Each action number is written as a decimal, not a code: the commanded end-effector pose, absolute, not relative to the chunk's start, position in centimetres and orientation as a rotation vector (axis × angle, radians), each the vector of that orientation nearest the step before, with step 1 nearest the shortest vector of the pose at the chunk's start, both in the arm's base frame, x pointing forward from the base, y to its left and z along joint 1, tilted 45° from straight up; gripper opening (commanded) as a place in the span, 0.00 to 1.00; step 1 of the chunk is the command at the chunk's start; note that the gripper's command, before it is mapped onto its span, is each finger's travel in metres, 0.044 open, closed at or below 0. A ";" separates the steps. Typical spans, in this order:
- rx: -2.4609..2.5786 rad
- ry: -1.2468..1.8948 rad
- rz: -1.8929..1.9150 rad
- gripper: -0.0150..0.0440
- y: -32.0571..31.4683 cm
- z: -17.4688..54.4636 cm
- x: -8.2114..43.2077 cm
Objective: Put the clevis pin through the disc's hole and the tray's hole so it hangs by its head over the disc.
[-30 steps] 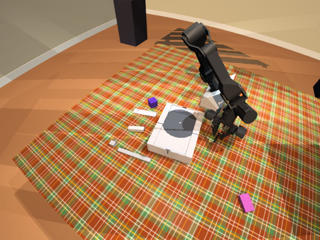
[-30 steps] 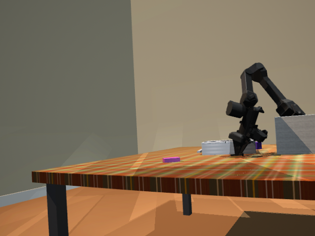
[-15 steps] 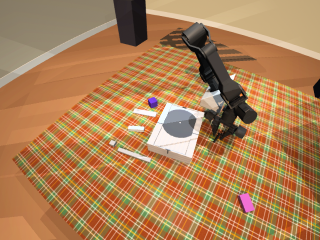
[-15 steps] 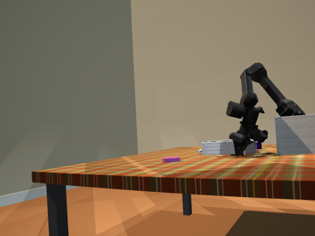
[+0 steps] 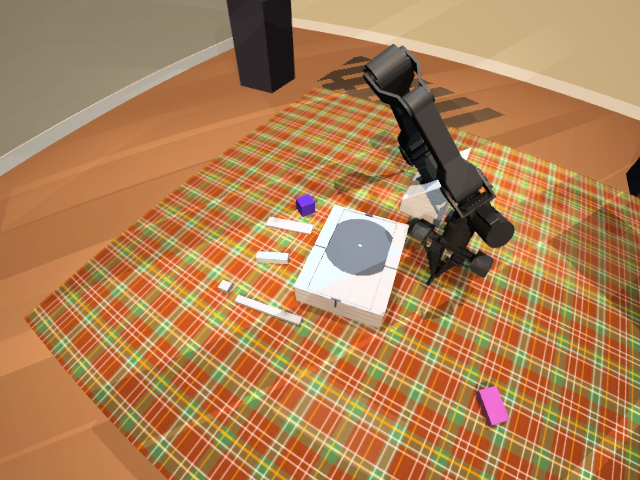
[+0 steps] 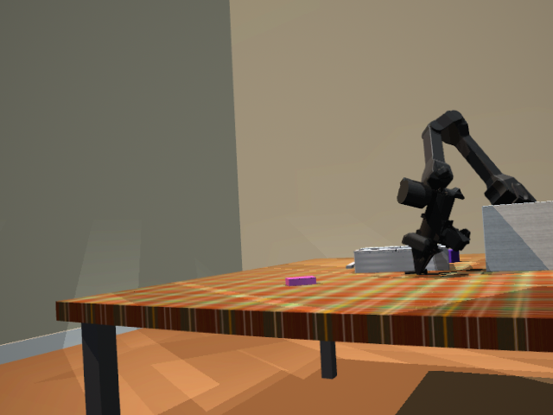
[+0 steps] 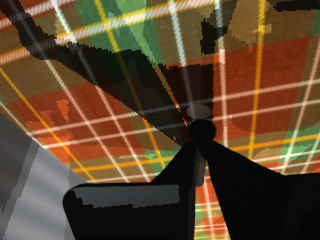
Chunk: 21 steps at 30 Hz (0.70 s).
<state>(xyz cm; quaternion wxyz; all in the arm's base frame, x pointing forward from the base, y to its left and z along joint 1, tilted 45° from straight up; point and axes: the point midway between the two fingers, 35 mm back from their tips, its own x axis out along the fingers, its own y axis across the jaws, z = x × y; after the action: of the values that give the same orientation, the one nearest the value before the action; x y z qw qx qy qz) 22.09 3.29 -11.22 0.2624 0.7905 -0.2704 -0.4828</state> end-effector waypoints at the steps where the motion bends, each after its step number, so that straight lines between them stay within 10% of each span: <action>1: 2.135 -0.728 -1.304 0.25 3.3 -11.2 22.1; 21: 2.140 -0.730 -1.309 0.25 6.7 -7.8 22.0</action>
<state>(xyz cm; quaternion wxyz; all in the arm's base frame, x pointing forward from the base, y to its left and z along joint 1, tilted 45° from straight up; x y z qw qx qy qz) 21.73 5.81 -8.50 0.2703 0.7854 -0.2710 -0.4865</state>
